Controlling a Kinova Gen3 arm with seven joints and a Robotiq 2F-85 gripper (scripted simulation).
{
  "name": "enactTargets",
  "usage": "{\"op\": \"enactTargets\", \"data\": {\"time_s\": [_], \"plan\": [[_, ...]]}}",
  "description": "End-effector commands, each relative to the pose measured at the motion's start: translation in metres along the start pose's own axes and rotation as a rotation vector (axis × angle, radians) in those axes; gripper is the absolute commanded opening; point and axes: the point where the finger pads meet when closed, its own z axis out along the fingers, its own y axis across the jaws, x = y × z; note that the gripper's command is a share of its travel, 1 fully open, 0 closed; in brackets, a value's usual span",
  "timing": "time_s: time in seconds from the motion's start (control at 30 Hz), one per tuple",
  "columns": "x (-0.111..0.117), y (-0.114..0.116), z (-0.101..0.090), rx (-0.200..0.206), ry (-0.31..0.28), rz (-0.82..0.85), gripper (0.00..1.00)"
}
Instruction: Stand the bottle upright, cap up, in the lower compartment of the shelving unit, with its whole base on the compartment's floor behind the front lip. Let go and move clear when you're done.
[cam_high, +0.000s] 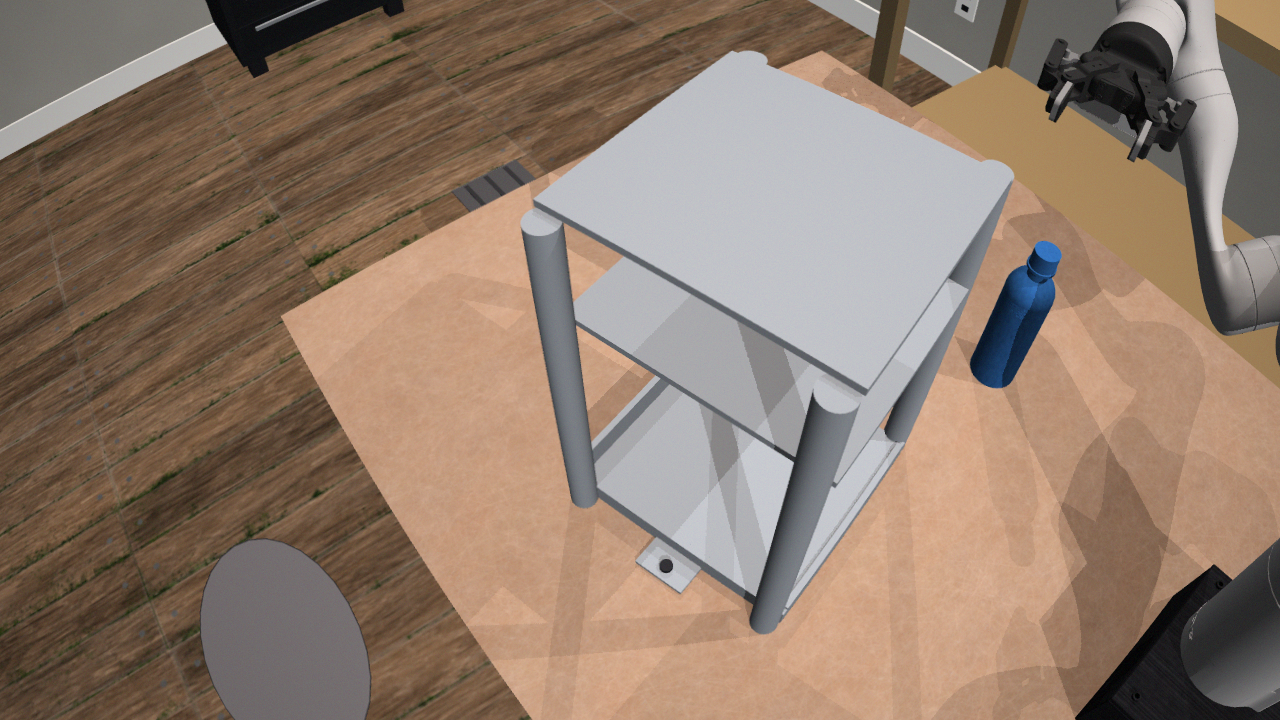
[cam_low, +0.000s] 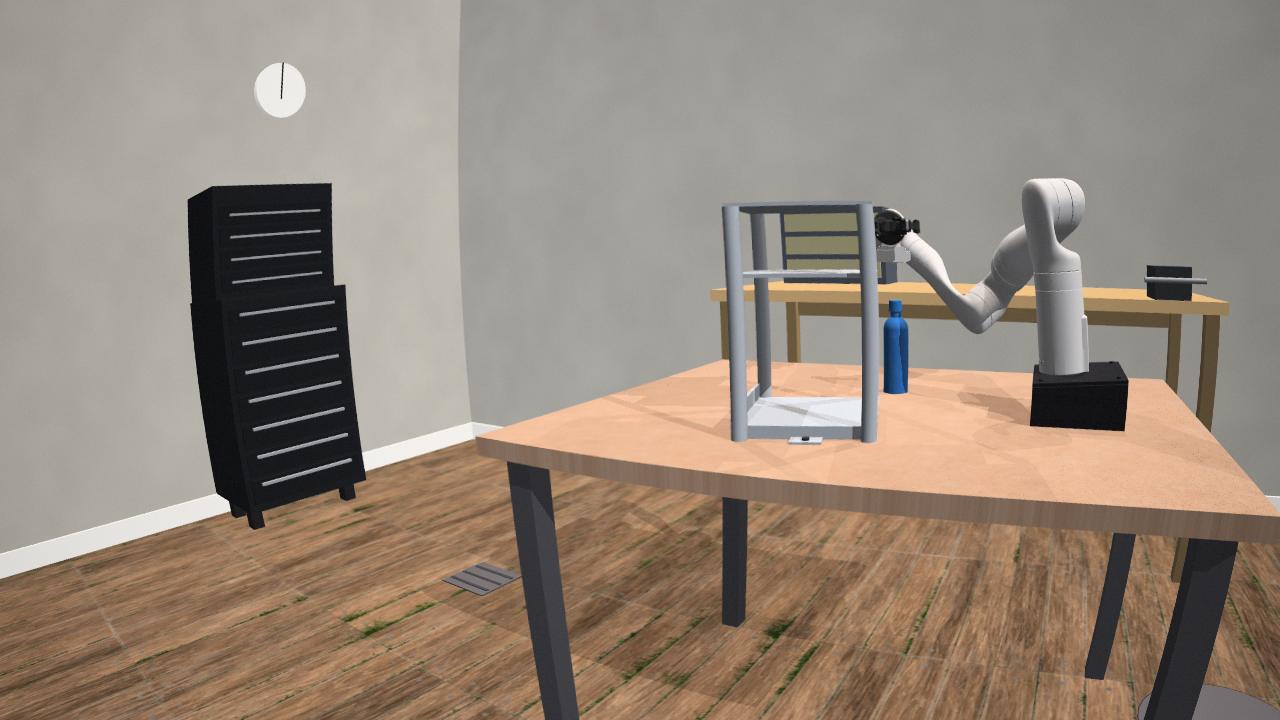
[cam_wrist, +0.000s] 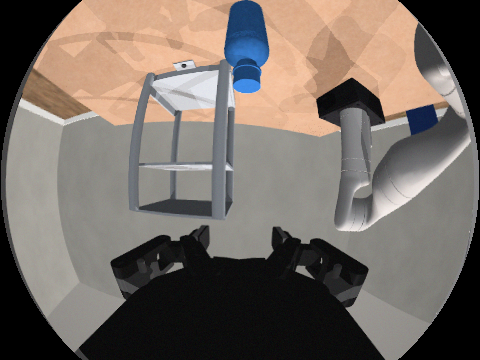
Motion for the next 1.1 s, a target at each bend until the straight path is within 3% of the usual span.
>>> {"op": "enactTargets", "data": {"time_s": [0.0,1.07], "plan": [[0.009,0.003,-0.003,0.002,-0.002,-0.008,0.73],[0.090,0.002,-0.004,0.005,-0.001,-0.008,0.73]]}}
